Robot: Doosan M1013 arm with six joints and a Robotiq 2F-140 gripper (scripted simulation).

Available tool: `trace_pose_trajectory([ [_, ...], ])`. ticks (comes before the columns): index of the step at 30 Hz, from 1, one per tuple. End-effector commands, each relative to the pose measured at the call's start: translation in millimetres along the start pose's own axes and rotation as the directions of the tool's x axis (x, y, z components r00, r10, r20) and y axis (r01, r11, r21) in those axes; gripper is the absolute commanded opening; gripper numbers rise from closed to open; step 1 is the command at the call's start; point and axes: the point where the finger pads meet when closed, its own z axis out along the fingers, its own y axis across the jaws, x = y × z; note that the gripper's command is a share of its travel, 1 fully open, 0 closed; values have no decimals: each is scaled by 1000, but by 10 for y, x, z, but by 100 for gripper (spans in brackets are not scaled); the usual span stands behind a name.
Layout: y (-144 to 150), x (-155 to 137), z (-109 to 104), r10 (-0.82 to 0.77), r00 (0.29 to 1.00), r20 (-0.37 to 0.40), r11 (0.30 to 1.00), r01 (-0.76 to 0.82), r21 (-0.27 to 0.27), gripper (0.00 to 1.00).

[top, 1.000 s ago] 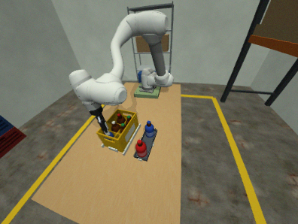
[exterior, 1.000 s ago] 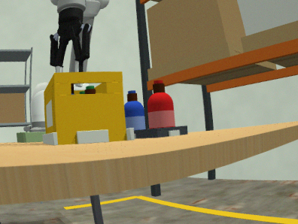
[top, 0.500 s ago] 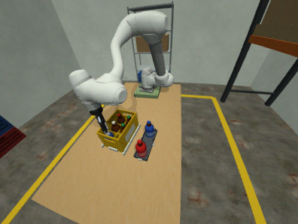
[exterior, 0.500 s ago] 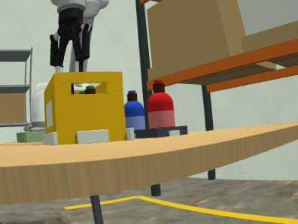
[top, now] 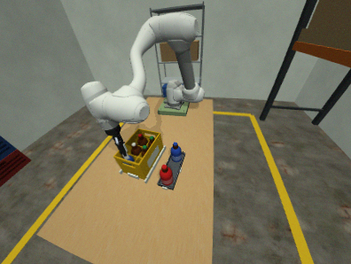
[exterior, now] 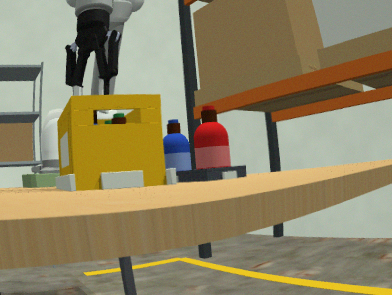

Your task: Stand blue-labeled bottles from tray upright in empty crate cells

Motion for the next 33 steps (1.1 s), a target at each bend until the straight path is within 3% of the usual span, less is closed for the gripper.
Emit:
trace_pose_trajectory([
  [1, 0, 0, -35, 0, 1000, 0, 1000, 0, 0, 38],
  [33, 0, 0, -659, 0, 1000, 0, 1000, 0, 0, 38],
])
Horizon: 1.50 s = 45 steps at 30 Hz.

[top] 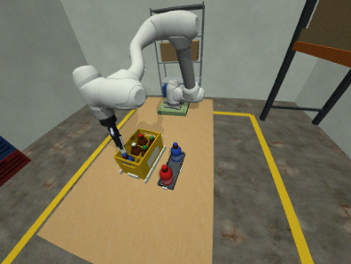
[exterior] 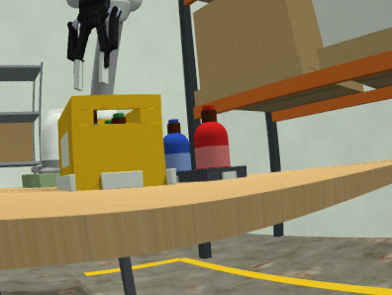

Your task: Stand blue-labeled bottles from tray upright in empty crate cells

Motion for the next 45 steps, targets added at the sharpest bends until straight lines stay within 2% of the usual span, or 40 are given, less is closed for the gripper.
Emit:
trace_pose_trajectory([
  [1, 0, 0, -80, 0, 1000, 0, 1000, 0, 0, 38],
  [12, 0, 0, -192, 0, 1000, 0, 1000, 0, 0, 38],
  [23, 0, 0, -214, 0, 1000, 0, 1000, 0, 0, 38],
  [24, 0, 0, -214, 0, 1000, 0, 1000, 0, 0, 0],
  [45, 0, 0, -214, 0, 1000, 0, 1000, 0, 0, 0],
])
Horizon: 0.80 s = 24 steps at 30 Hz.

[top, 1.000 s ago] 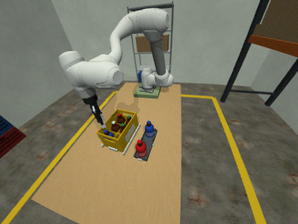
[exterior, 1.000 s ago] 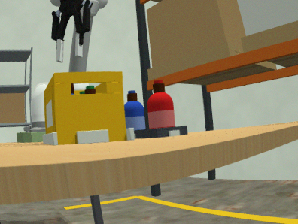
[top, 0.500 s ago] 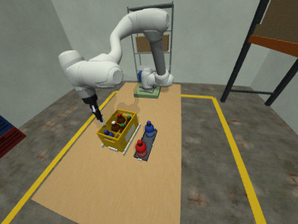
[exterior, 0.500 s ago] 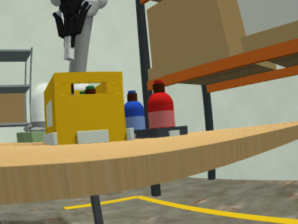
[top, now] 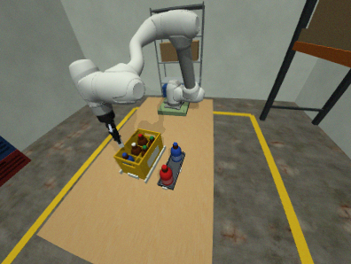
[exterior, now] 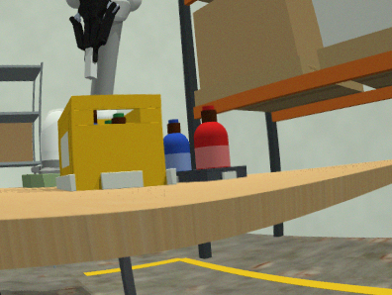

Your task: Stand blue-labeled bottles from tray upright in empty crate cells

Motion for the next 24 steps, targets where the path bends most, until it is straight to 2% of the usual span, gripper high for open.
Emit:
trace_pose_trajectory([
  [1, 0, 0, -2, 0, 1000, 0, 1000, 0, 0, 0],
  [12, 0, 0, -2, 0, 1000, 0, 1000, 0, 0, 0],
  [14, -42, -85, -4, 0, 1000, 0, 1000, 0, 0, 0],
  [17, -315, -740, -15, 0, 1000, 0, 1000, 0, 0, 0],
  [24, -471, -1683, -1, 0, 1000, 0, 1000, 0, 0, 0],
])
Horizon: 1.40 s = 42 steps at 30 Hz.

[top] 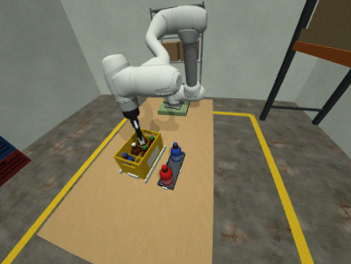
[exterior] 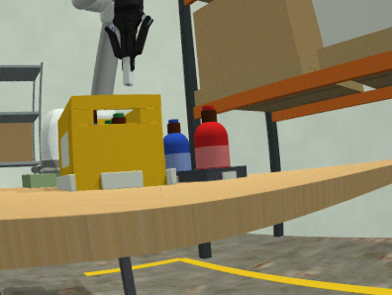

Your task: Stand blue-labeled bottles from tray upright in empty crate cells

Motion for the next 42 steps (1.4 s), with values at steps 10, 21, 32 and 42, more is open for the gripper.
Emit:
trace_pose_trajectory([
  [10, -374, -1848, 6, 2, 1000, -4, 1000, -2, 1, 38],
  [21, -386, -1900, 5, 2, 1000, -4, 1000, -2, 1, 38],
  [32, -386, -1900, 5, 2, 1000, -4, 1000, -2, 1, 38],
  [42, -386, -1900, 7, 2, 1000, -4, 1000, -2, 1, 38],
])
